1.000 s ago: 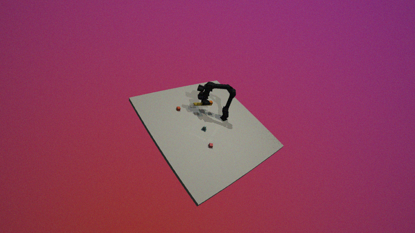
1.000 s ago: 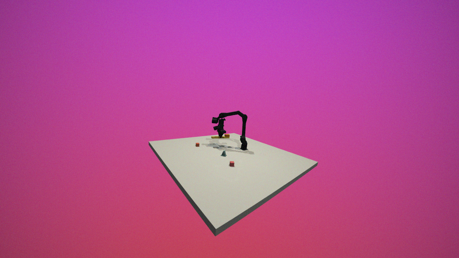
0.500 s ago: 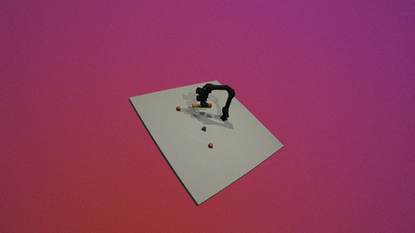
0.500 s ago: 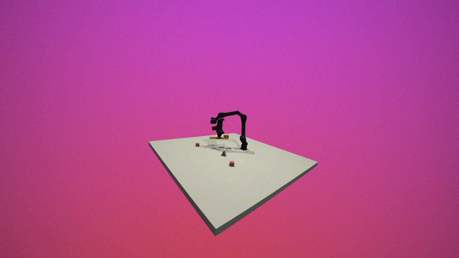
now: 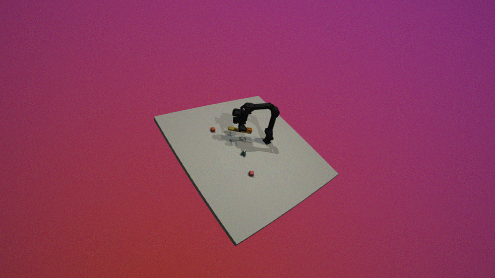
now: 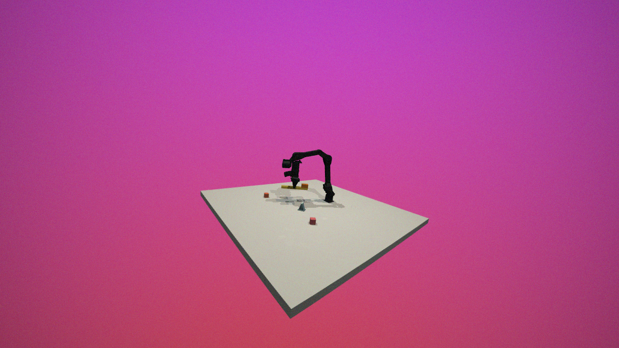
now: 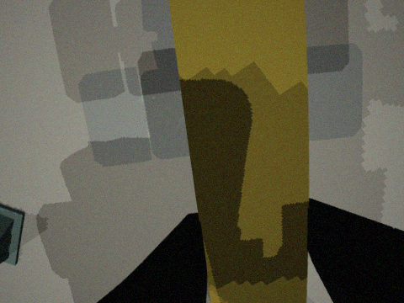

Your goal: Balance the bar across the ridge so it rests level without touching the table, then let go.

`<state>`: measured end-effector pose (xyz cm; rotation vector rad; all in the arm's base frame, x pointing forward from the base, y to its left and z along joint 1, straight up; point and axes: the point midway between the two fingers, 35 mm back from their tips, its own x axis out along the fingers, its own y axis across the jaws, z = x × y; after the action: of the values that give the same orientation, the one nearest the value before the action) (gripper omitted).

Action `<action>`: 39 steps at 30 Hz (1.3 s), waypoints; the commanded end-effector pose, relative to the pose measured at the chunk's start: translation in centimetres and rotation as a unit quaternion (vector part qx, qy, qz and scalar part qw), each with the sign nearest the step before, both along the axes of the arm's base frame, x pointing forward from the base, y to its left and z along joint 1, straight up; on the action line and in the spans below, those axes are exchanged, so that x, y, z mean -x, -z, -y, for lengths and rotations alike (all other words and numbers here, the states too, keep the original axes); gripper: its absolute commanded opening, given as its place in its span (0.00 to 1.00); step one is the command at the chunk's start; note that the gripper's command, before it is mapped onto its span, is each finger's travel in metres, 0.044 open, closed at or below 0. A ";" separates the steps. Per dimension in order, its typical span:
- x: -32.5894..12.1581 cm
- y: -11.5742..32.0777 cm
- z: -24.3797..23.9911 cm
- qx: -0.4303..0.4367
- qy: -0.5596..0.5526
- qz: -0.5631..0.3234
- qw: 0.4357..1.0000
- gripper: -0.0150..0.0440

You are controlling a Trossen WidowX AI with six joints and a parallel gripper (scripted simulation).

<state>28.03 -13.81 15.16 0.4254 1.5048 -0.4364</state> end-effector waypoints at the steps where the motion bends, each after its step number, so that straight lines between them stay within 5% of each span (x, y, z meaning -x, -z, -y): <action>1: -1.1 -0.2 -1.2 -0.002 0.021 0.003 1.000 0.25; 39: -6.6 -0.2 -14.0 -0.011 0.208 0.006 0.978 0.25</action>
<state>34.28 -1.05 15.23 0.7335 1.4208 -0.7207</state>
